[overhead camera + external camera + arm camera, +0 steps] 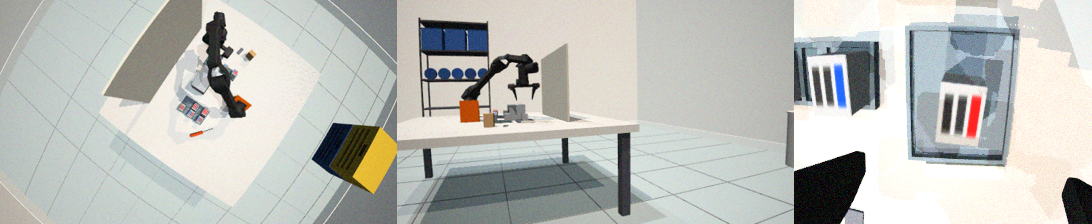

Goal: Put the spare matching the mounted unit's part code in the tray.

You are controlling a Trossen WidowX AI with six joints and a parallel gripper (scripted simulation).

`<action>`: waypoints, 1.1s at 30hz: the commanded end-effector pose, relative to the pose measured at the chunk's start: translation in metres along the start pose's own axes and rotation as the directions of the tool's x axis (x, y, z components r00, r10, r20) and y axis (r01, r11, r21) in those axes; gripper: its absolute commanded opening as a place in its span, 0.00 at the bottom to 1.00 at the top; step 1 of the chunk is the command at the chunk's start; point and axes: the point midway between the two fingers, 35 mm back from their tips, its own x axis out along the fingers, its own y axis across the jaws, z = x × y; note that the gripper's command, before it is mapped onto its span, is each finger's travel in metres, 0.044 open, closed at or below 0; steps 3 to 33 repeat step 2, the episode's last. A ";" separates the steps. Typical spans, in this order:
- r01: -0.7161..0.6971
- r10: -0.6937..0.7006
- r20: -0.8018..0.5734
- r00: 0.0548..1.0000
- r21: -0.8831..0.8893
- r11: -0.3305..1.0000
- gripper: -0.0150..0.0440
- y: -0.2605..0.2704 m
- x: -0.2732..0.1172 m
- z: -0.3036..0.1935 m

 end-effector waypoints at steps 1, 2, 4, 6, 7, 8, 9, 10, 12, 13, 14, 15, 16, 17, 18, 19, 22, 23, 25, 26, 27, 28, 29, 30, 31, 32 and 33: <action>0.003 -0.003 0.000 1.000 0.003 1.000 1.00 0.000 0.000 0.000; 0.003 -0.003 0.000 1.000 0.003 1.000 1.00 0.000 0.000 0.000; 0.003 -0.003 0.000 1.000 0.003 1.000 1.00 0.000 0.000 0.000; 0.003 -0.003 0.000 1.000 0.003 1.000 1.00 0.000 0.000 0.000; 0.003 -0.003 0.000 1.000 0.003 1.000 1.00 0.000 0.000 0.000; 0.003 -0.003 0.000 1.000 0.003 1.000 1.00 0.000 0.000 0.000; 0.003 -0.003 0.000 1.000 0.003 1.000 1.00 0.000 0.000 0.000; 0.003 -0.003 0.000 1.000 0.003 1.000 1.00 0.000 0.000 0.000; 0.003 -0.003 0.000 1.000 0.003 1.000 1.00 0.000 0.000 0.000; 0.003 -0.003 0.000 1.000 0.003 1.000 1.00 0.000 0.000 0.000; 0.003 -0.003 0.000 1.000 0.003 1.000 1.00 0.000 0.000 0.000; 0.003 -0.003 0.000 1.000 0.003 1.000 1.00 0.000 0.000 0.000; 0.003 -0.003 0.000 1.000 0.003 1.000 1.00 0.000 0.000 0.000; 0.003 -0.003 0.000 1.000 0.003 1.000 1.00 0.000 0.000 0.000; 0.003 -0.003 0.000 1.000 0.003 1.000 1.00 0.000 0.000 0.000; 0.003 -0.003 0.000 1.000 0.003 1.000 1.00 0.000 0.000 0.000; 0.003 -0.003 0.000 1.000 0.003 1.000 1.00 0.000 0.000 0.000; 0.003 -0.003 0.000 1.000 0.003 1.000 1.00 0.000 0.000 0.000; 0.003 -0.003 0.000 1.000 0.003 1.000 1.00 0.000 0.000 0.000; 0.003 -0.003 0.000 1.000 0.003 1.000 1.00 0.000 0.000 0.000; 0.003 -0.003 0.000 1.000 0.003 1.000 1.00 0.000 0.000 0.000; 0.003 -0.003 0.000 1.000 0.003 1.000 1.00 0.000 0.000 0.000; 0.003 -0.003 0.000 1.000 0.003 1.000 1.00 0.000 0.000 0.000; 0.003 -0.003 0.000 1.000 0.003 1.000 1.00 0.000 0.000 0.000; 0.003 -0.003 0.000 1.000 0.003 1.000 1.00 0.000 0.000 0.000; 0.003 -0.003 0.000 1.000 0.003 1.000 1.00 0.000 0.000 0.000; 0.003 -0.003 0.000 1.000 0.003 1.000 1.00 0.000 0.000 0.000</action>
